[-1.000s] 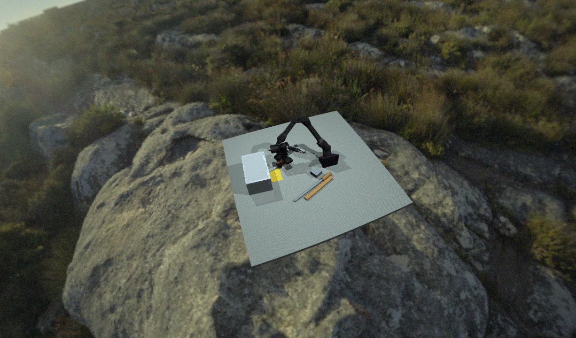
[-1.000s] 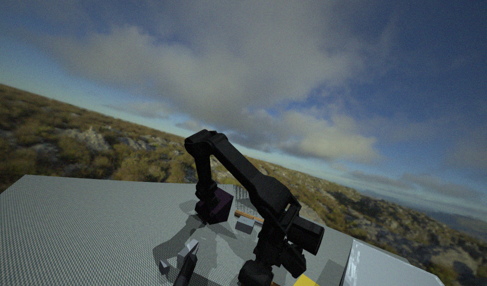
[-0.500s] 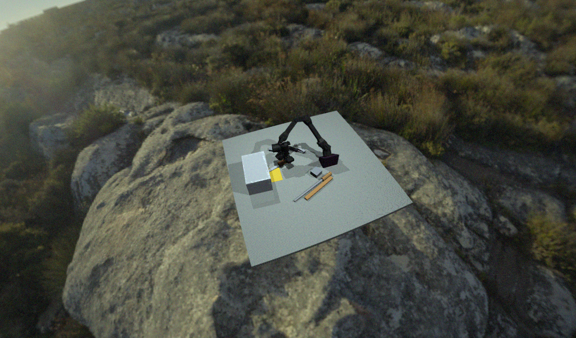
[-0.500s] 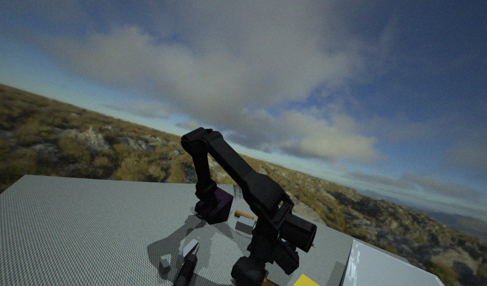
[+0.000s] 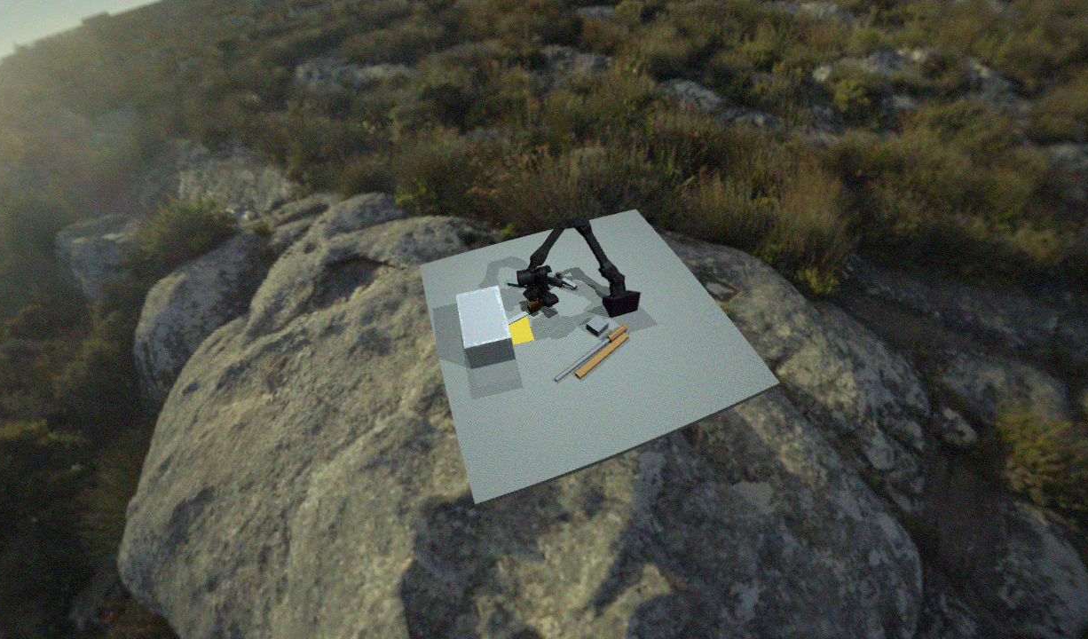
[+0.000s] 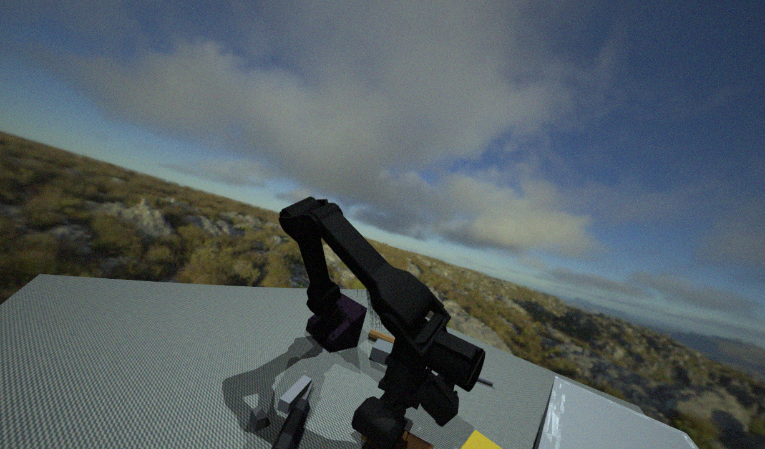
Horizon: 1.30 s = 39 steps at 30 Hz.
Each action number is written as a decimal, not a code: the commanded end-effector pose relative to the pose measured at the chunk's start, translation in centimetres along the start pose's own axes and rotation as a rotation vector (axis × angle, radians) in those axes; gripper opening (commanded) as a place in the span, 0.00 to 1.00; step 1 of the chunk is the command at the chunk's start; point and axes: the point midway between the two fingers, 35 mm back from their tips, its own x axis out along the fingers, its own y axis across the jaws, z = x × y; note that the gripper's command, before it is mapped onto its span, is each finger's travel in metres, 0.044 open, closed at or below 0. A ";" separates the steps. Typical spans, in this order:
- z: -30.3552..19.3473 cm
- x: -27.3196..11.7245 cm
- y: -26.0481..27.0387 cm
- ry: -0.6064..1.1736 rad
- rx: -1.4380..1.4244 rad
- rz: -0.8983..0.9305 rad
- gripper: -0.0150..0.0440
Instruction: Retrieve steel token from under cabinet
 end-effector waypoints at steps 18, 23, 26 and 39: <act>-2.8 0.1 -0.1 0.005 -0.007 0.000 0.25; -3.5 0.1 -0.1 0.005 -0.007 0.000 0.25; -3.8 0.1 -0.2 0.006 -0.007 0.000 0.25; -5.5 0.1 -0.2 0.006 -0.008 0.000 0.25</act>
